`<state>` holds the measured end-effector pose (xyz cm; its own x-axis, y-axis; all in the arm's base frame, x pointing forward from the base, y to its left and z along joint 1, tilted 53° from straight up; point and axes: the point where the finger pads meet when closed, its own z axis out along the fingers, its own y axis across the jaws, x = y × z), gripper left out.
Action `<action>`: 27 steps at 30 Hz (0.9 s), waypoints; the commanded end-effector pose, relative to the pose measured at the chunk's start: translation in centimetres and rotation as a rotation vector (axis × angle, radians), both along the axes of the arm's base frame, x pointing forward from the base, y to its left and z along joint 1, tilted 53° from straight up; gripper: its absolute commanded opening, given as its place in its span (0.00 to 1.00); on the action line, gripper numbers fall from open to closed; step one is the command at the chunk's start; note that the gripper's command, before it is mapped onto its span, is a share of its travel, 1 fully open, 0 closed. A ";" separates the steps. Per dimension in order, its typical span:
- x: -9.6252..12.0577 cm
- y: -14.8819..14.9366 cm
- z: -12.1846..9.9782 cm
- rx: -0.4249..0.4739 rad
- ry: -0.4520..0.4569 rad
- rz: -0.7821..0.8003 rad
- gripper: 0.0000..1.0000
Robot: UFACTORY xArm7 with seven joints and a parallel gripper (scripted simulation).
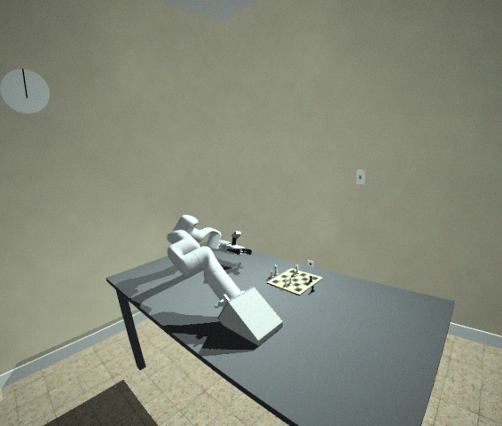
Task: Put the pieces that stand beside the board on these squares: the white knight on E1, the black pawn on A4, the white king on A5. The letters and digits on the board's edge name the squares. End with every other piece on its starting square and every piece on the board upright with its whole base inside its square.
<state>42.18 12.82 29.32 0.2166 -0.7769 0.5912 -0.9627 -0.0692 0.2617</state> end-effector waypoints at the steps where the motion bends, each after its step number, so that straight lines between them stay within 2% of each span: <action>1: 0.1 0.4 0.4 -0.029 -0.048 -0.050 1.00; 8: 0.1 0.4 0.4 -0.029 -0.048 -0.050 1.00; 10: 0.2 0.8 0.6 -0.055 -0.089 -0.090 1.00; 24: 0.2 1.0 0.8 -0.067 -0.107 -0.108 1.00; 27: 0.3 1.3 0.9 -0.086 -0.141 -0.140 1.00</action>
<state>42.37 13.95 30.05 0.0487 -0.7447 0.6657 -0.9874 0.0647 0.1445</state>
